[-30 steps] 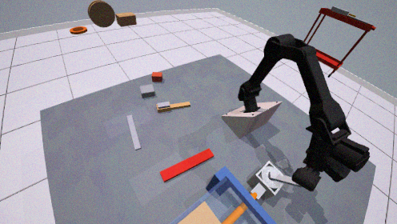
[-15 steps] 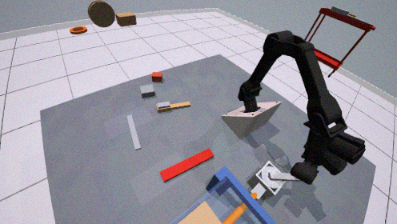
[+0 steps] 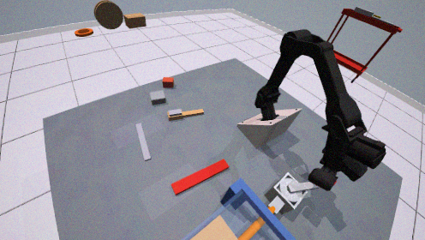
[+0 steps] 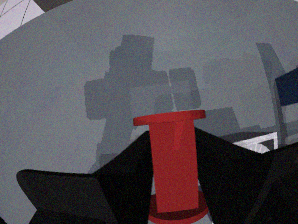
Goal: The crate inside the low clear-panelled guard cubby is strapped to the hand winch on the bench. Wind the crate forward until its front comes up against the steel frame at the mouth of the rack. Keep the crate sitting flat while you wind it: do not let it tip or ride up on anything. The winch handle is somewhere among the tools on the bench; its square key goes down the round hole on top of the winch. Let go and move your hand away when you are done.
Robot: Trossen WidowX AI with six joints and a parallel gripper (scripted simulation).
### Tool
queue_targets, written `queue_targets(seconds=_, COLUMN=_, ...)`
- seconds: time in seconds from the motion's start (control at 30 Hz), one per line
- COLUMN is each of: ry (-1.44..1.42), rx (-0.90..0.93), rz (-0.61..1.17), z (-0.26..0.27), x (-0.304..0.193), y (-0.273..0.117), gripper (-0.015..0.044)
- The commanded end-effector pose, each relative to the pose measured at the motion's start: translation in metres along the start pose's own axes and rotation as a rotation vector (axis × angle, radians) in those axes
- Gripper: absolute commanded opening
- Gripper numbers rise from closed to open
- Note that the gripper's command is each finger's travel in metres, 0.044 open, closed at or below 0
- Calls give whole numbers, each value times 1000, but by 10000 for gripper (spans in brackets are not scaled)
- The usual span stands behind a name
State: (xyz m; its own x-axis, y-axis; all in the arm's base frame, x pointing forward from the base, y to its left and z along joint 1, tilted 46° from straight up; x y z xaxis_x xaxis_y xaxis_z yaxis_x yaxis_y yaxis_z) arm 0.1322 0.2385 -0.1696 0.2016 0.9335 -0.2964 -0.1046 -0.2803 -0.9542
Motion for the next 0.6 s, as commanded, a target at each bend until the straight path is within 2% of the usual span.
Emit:
queue_targets(seconds=0.0, ry=-2, rx=7, rz=26, z=6, x=-12, y=-1, gripper=0)
queue_targets(seconds=0.57, ry=-2, rx=7, rz=28, z=11, x=-29, y=-9, gripper=0)
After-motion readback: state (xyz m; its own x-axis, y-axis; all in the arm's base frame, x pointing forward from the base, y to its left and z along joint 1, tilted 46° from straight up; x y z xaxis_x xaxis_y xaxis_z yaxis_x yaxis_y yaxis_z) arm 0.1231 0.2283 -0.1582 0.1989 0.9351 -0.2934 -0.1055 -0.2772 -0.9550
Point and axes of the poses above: the point midway between the two fingers, 35 mm back from their tips, its own y axis out along the fingers, its own z axis across the jaws, x = y × z, the point moved 1 cm from there along -y, back along the fingers, and after that the axes turned 1 degree about y, right-handed, at the moved point
